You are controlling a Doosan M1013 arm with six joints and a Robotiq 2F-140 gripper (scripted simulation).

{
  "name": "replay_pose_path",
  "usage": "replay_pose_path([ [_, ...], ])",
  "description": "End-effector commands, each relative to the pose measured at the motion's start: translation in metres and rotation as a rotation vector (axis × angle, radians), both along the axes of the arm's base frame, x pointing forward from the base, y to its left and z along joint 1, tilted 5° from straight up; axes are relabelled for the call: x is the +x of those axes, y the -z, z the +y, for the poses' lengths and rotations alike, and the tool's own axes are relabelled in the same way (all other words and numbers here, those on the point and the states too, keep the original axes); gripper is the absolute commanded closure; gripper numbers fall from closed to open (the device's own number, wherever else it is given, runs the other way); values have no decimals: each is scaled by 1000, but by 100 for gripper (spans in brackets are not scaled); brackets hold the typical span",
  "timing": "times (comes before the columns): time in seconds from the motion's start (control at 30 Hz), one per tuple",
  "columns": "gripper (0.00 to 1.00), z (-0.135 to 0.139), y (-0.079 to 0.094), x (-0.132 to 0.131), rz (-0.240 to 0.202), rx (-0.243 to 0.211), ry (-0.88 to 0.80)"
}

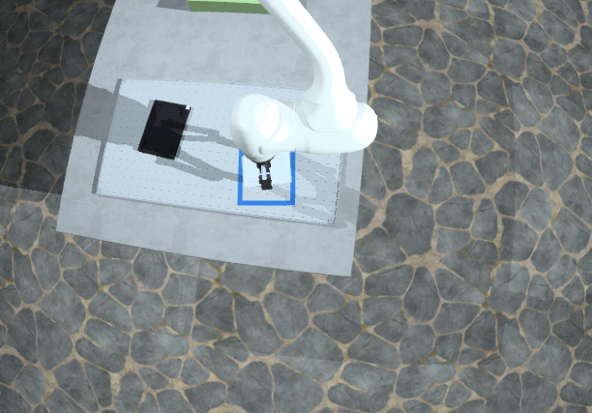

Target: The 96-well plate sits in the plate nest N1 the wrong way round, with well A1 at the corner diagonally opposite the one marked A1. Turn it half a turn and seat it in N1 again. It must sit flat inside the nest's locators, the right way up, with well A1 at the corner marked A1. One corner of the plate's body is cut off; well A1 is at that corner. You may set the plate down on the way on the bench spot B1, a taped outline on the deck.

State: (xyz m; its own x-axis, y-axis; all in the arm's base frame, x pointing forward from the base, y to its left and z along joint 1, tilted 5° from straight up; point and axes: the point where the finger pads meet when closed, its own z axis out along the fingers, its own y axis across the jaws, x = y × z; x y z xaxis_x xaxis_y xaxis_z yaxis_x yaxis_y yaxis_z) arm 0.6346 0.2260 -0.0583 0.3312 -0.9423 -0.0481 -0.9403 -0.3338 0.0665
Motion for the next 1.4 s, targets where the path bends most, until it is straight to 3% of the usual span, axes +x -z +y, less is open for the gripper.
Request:
replay_pose_path([
  [0.0,100,0,0,0,0,0,0],
  [0.13,100,0,0,0,0,0,0],
  [0.17,0,0,0,0,0,0,0],
  [0.83,0,0,0,0,0,0,0],
  [1.37,0,-1,-37,3,0,0,0],
])
